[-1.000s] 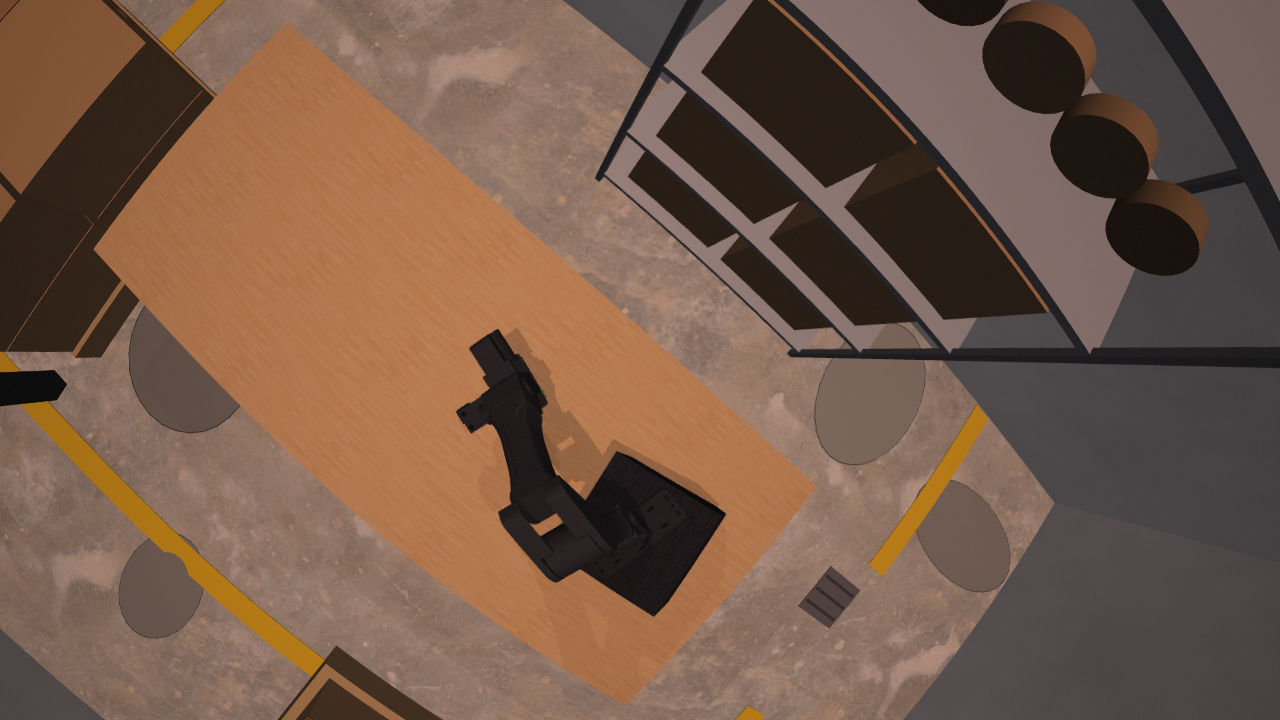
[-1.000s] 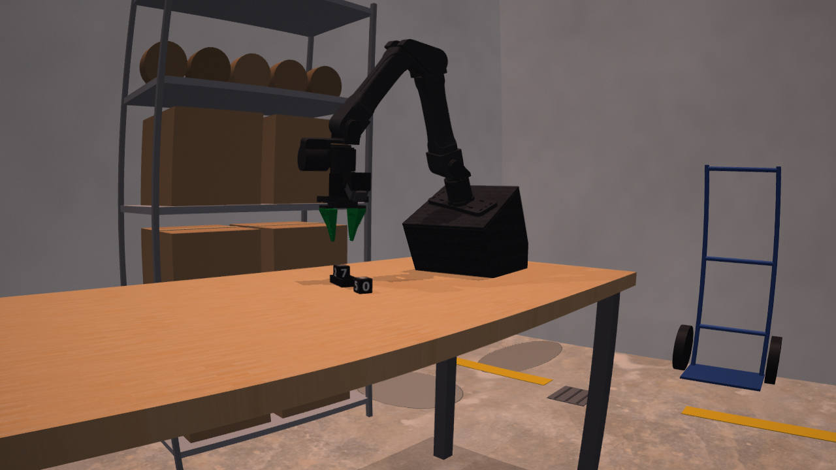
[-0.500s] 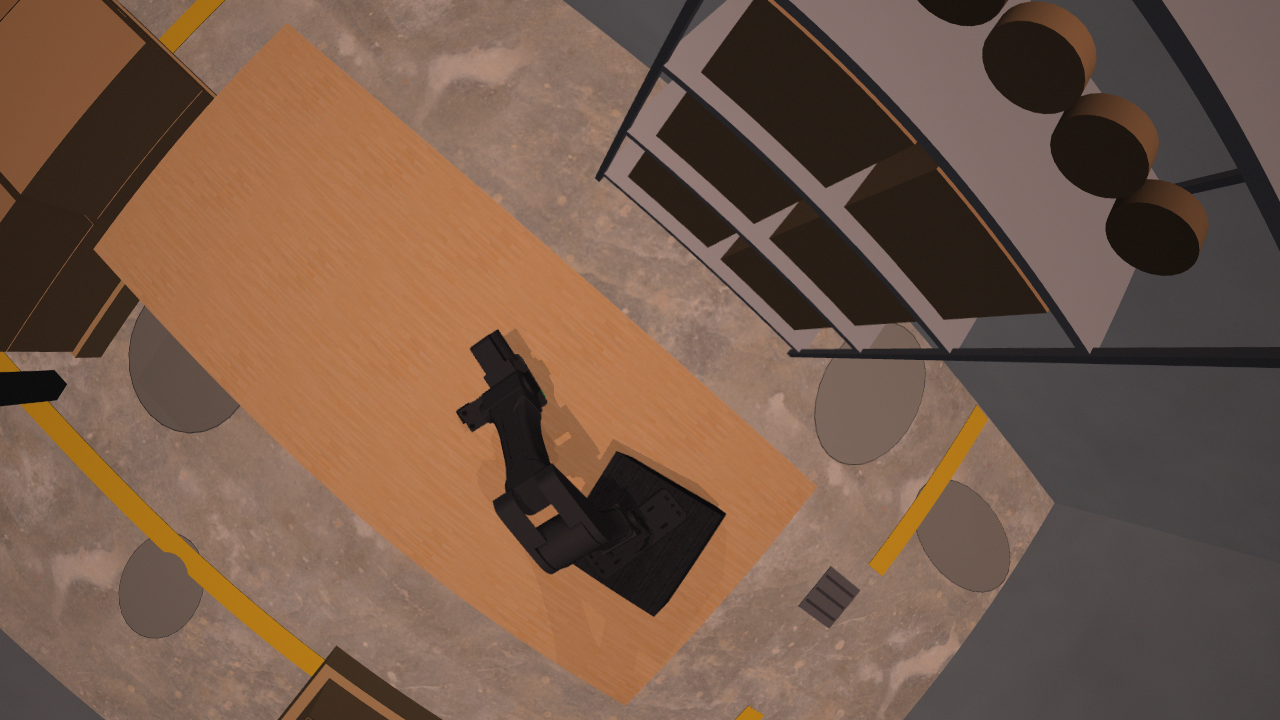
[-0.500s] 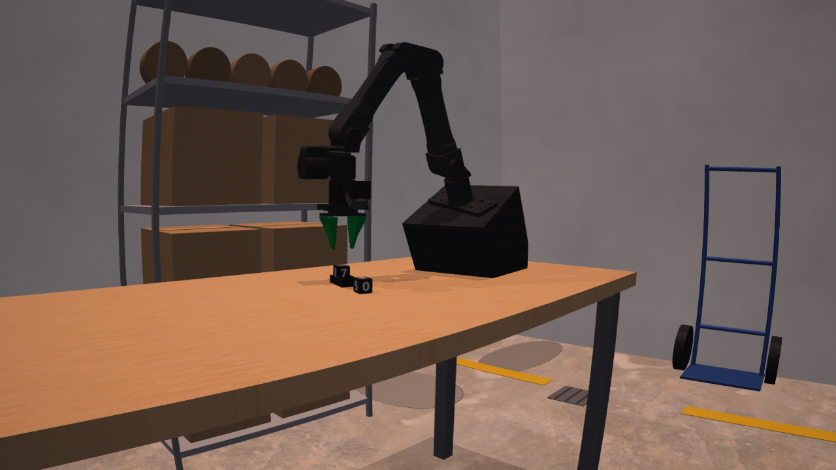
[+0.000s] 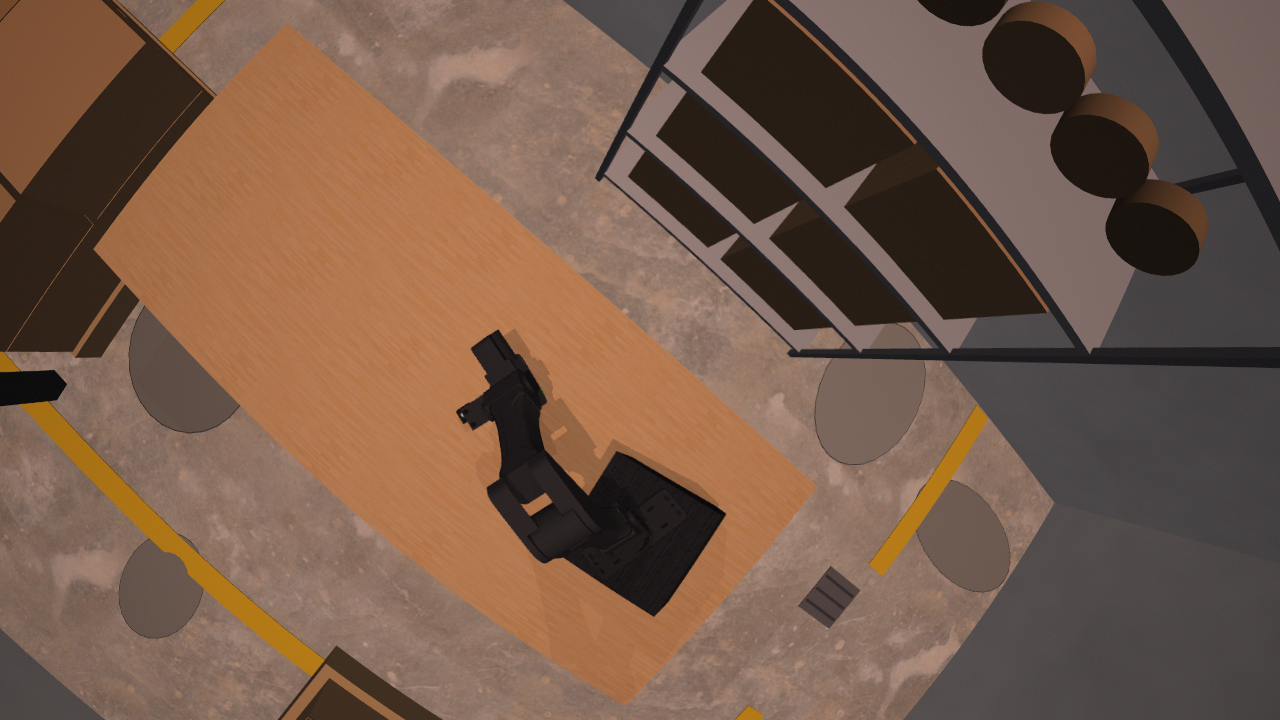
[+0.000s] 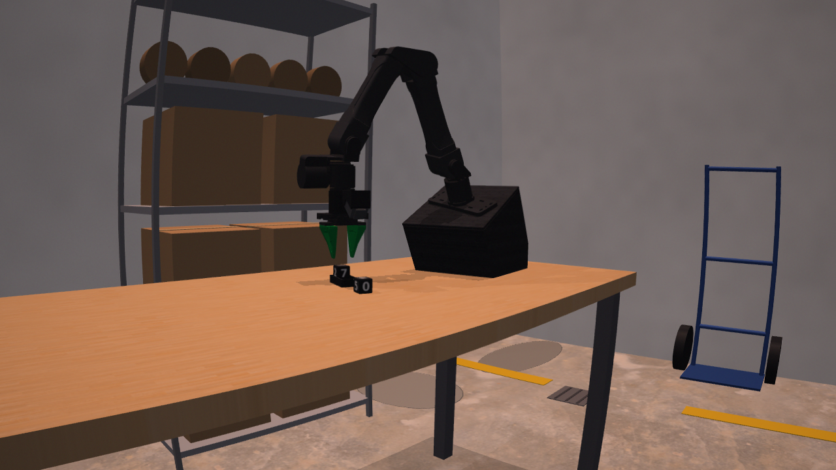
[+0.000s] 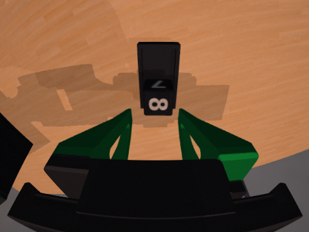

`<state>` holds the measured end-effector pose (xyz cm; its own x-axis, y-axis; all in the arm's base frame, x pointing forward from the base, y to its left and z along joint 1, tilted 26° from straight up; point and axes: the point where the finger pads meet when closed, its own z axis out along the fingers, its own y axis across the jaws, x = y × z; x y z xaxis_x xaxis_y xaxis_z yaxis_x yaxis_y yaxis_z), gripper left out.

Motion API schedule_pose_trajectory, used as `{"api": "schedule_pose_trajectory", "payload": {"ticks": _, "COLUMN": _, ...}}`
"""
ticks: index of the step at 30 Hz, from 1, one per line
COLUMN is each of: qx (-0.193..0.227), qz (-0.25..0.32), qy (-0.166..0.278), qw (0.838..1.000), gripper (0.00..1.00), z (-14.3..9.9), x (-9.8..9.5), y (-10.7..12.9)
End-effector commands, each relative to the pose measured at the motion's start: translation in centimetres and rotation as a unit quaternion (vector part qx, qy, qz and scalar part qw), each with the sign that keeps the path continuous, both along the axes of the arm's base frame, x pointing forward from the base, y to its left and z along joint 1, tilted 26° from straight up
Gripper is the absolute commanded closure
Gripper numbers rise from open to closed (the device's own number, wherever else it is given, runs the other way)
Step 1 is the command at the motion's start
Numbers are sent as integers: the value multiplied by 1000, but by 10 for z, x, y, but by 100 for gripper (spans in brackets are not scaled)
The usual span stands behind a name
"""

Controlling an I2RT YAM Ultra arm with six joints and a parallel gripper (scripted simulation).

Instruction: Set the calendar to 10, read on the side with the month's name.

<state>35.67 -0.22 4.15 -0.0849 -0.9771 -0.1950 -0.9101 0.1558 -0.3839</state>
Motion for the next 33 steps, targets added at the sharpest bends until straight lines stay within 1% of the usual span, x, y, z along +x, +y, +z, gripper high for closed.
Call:
{"api": "schedule_pose_trajectory", "payload": {"ticks": 1, "qx": 0, "qz": 0, "qy": -11, "qw": 1000, "gripper": 55, "z": 2, "x": 5, "y": 0}}
{"api": "schedule_pose_trajectory", "payload": {"ticks": 12, "qx": 0, "qz": 0, "qy": -11, "qw": 1000, "gripper": 55, "z": -3, "x": 8, "y": 1}}
{"api": "schedule_pose_trajectory", "payload": {"ticks": 33, "qx": 0, "qz": 0, "qy": -11, "qw": 1000, "gripper": 55, "z": -4, "x": 8, "y": 1}}
